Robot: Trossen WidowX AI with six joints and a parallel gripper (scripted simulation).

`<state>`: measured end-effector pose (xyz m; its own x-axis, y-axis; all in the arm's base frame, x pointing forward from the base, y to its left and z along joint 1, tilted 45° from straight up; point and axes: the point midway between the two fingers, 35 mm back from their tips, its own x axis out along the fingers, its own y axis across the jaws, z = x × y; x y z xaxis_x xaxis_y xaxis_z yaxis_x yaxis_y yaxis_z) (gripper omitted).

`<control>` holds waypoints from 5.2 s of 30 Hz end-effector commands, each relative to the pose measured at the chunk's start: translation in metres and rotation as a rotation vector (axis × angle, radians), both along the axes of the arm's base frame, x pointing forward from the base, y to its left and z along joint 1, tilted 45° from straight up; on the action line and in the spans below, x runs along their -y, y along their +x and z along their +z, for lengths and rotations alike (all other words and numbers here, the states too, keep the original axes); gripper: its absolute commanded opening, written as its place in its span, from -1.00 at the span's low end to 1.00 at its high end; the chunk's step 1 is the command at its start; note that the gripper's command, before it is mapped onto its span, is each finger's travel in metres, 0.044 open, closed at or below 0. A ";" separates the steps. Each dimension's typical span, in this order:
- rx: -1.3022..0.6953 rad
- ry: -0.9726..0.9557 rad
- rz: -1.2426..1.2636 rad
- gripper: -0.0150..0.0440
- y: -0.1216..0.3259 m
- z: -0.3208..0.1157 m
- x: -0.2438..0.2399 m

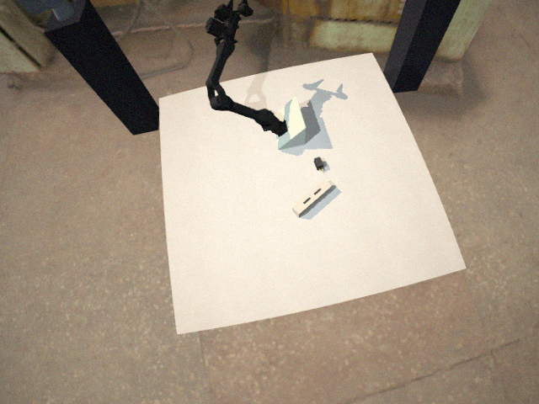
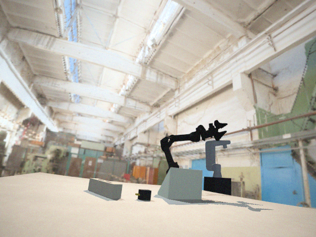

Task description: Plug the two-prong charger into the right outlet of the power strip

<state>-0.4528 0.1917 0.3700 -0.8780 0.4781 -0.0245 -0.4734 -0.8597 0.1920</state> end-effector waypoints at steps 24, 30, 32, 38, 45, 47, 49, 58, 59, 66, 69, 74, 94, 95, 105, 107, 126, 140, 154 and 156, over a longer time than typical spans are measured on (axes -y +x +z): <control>0.179 -0.206 -0.306 1.00 0.059 -0.091 -0.118; 0.233 -0.271 -0.401 1.00 0.085 -0.117 -0.148; 0.251 -0.294 -0.432 1.00 0.094 -0.127 -0.157; 0.301 -0.363 -0.528 1.00 0.124 -0.153 -0.183; 0.354 -0.452 -0.641 1.00 0.163 -0.184 -0.208; 0.368 -0.479 -0.673 1.00 0.174 -0.193 -0.214; 0.382 -0.506 -0.705 1.00 0.186 -0.201 -0.220; 0.443 -0.587 -0.837 1.00 0.241 -0.234 -0.240; 0.450 -0.596 -0.851 1.00 0.248 -0.237 -0.242; 0.489 -0.696 -0.958 1.00 0.292 -0.263 -0.248; 0.503 -0.743 -1.005 1.00 0.311 -0.275 -0.249; 0.526 -0.823 -1.084 1.00 0.343 -0.292 -0.249; 0.593 -1.156 -1.385 1.00 0.465 -0.353 -0.218; 0.595 -1.173 -1.399 1.00 0.471 -0.356 -0.215; 0.615 -1.352 -1.537 1.00 0.522 -0.378 -0.183; 0.618 -1.389 -1.563 1.00 0.532 -0.382 -0.175; 0.634 -1.756 -1.783 1.00 0.603 -0.409 -0.090; 0.634 -2.030 -1.897 1.00 0.637 -0.419 -0.027; 0.625 -2.317 -1.960 1.00 0.655 -0.421 0.035; 0.623 -2.344 -1.963 1.00 0.656 -0.420 0.041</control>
<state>0.2025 0.1626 -0.0496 0.0441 -0.6708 -0.7403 -0.1661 0.7258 -0.6676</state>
